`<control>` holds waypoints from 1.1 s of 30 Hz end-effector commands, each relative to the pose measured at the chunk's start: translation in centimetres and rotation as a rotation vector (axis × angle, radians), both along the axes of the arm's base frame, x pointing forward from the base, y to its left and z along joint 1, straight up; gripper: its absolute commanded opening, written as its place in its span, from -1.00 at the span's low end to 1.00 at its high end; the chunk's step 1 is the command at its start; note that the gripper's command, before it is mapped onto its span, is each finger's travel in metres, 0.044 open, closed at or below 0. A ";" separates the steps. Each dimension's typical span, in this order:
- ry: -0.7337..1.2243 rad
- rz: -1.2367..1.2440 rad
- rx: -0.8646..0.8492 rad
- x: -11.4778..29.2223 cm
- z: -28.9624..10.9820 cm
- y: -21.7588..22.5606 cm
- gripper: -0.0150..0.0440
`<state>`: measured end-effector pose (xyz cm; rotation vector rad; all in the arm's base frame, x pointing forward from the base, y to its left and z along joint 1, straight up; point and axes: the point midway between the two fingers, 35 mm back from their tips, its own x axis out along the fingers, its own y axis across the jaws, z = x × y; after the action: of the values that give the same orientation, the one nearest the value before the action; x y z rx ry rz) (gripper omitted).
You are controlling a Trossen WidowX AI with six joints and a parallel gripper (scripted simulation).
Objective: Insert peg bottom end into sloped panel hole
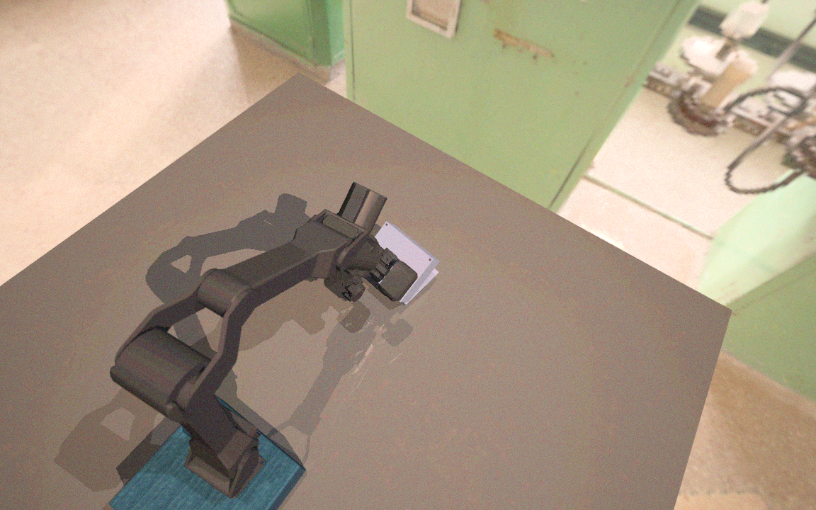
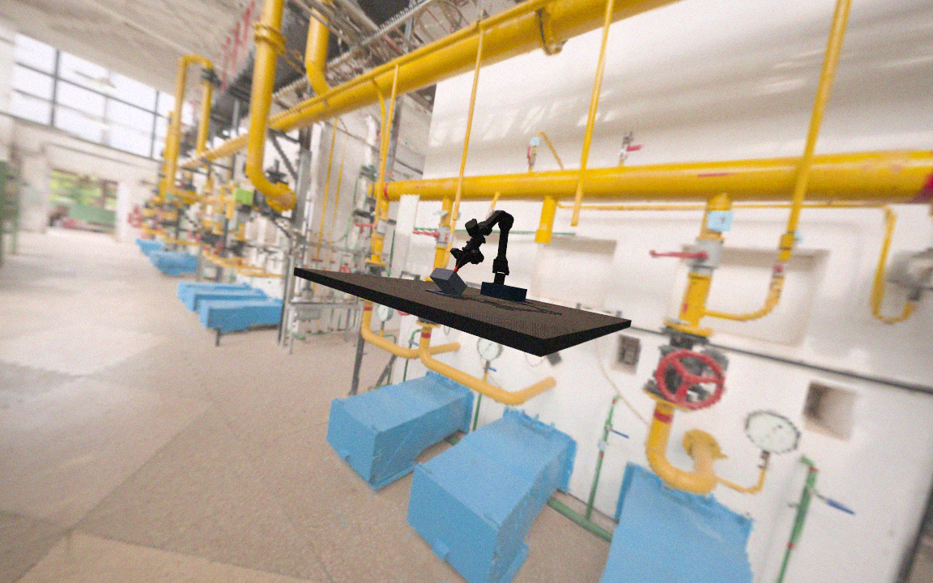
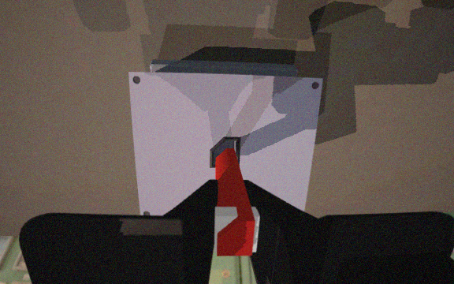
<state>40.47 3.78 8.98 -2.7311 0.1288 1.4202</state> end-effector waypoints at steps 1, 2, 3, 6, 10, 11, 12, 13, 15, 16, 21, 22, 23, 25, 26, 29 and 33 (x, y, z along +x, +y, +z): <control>0.001 0.000 0.000 0.0 0.0 0.0 -0.49; 0.001 0.000 0.000 0.0 0.0 0.0 -0.49; 0.001 0.000 0.000 0.0 0.0 0.0 -0.49; 0.001 0.000 0.000 0.1 -0.2 0.0 -0.49; 0.001 0.000 0.000 0.2 -0.4 0.0 -0.49; 0.001 0.000 0.000 0.3 -0.5 0.0 -0.49; 0.001 0.000 0.000 0.3 -0.5 0.0 -0.49; 0.001 0.000 0.000 0.4 -0.6 0.0 -0.49; 0.000 0.000 0.000 0.5 -0.7 0.0 -0.49; 0.000 0.000 0.000 0.5 -0.7 0.0 -0.49; 0.000 0.000 0.000 0.7 -1.0 0.0 -0.49; 0.000 0.000 0.000 0.8 -1.0 0.0 -0.49; 0.000 0.000 0.000 0.8 -1.1 0.0 -0.49; 0.000 0.000 0.000 0.9 -1.2 0.0 -0.49; 0.000 0.000 0.000 0.9 -1.2 0.0 -0.49; 0.000 0.000 0.000 1.0 -1.4 0.0 -0.49; 0.000 0.000 0.000 1.2 -1.6 0.0 -0.49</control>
<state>41.47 3.76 7.52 -2.7282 0.1342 1.4222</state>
